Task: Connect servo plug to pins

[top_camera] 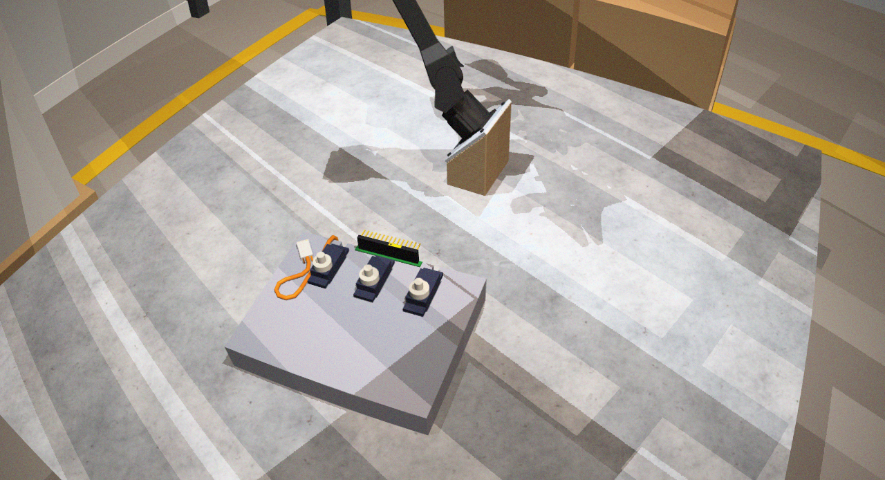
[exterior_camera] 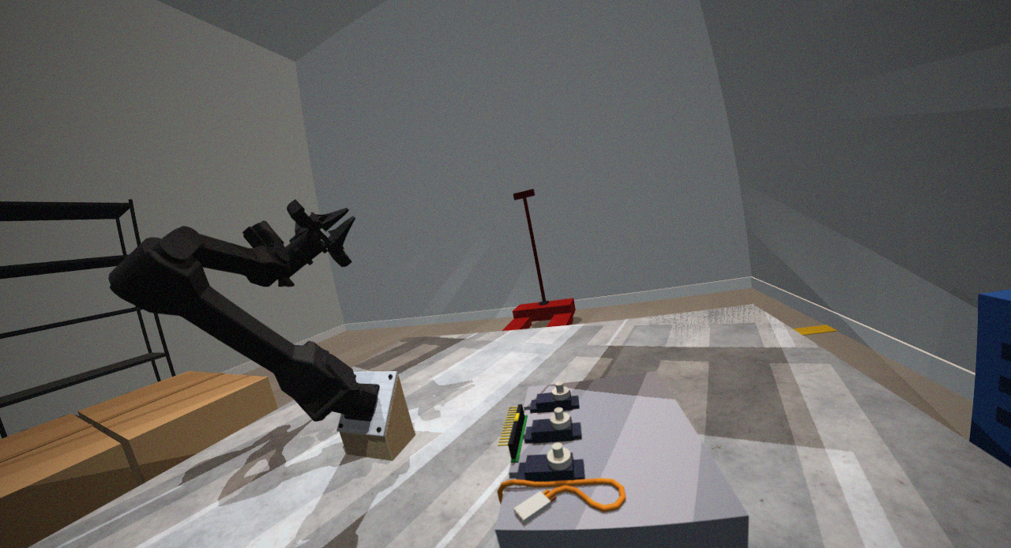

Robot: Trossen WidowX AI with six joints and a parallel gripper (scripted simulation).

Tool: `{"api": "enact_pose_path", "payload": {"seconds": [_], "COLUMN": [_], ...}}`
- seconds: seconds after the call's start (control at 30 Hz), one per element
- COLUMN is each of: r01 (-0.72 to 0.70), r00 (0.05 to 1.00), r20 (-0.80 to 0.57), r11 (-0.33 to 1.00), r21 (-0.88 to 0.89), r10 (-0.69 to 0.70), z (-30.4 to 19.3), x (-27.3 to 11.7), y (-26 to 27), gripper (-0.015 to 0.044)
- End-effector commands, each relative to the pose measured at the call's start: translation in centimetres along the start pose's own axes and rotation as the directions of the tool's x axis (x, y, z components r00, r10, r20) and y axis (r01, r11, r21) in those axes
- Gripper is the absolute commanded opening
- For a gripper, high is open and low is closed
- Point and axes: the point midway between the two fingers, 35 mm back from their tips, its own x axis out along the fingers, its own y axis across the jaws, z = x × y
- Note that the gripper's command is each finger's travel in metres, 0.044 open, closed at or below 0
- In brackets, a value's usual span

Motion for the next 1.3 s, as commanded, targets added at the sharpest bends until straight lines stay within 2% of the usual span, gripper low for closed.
{"api": "enact_pose_path", "payload": {"seconds": [0.0,0.67,1.27], "r01": [-0.01,-0.021,0.039], "r00": [1.0,0.986,0.962], "r20": [-0.025,-0.156,-0.258], "r11": [0.998,0.962,0.889], "r21": [0.054,0.272,0.456], "r10": [0.012,0.065,0.09], "z": [-0.8,-6.6,-13.3], "x": [1.5,8.9,13.7], "y": [-1.0,-4.4,-7.7], "gripper": [0.0115,0.0115,0.0115]}}
